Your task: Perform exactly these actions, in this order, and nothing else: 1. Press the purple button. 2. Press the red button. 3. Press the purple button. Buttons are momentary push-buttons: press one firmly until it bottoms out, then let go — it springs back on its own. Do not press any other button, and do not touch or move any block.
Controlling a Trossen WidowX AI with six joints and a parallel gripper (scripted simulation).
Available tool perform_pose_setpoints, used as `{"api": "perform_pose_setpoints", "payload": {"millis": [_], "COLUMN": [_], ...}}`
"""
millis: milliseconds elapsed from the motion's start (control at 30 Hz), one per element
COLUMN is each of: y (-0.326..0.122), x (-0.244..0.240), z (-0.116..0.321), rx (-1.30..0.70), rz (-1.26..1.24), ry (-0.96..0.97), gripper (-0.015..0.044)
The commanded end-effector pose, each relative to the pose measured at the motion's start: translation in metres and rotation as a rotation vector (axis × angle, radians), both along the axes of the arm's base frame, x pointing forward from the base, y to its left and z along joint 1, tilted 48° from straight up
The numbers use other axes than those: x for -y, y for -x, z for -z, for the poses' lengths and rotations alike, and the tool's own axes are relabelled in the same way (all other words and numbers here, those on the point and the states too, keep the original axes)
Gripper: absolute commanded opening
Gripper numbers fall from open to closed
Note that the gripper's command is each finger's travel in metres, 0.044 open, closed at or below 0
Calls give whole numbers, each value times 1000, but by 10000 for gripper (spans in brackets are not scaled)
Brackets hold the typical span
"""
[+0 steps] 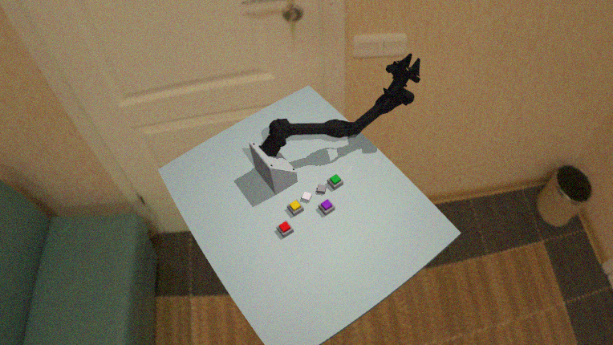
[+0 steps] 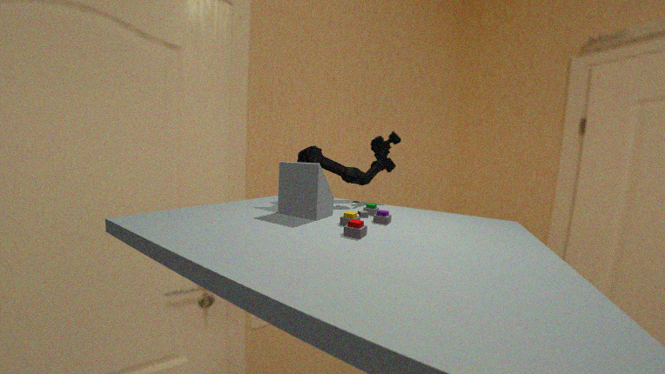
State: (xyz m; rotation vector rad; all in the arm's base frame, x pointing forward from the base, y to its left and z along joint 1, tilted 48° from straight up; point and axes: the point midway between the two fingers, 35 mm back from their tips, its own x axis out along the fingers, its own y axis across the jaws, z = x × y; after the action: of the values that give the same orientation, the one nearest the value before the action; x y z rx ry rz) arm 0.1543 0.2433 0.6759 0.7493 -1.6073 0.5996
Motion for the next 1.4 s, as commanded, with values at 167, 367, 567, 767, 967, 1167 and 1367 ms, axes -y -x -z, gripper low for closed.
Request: {"api": "perform_pose_setpoints", "payload": {"millis": [167, 367, 567, 767, 967, 1167, 1367], "y": [63, 107, 132, 125, 91, 36, -28], "x": [73, 155, 261, 360, 444, 501, 524], "z": [-23, -29, -15, 22, 79, 152, 235], "rx": [3, -64, -239, -505, -853, -1253, -1664], "rz": [84, 149, 200, 217, 197, 135, 27], "ry": [-232, -462, -723, -926, -1051, -1067, -955], "gripper": [400, 400, 400, 400, 400, 400, 400]}}
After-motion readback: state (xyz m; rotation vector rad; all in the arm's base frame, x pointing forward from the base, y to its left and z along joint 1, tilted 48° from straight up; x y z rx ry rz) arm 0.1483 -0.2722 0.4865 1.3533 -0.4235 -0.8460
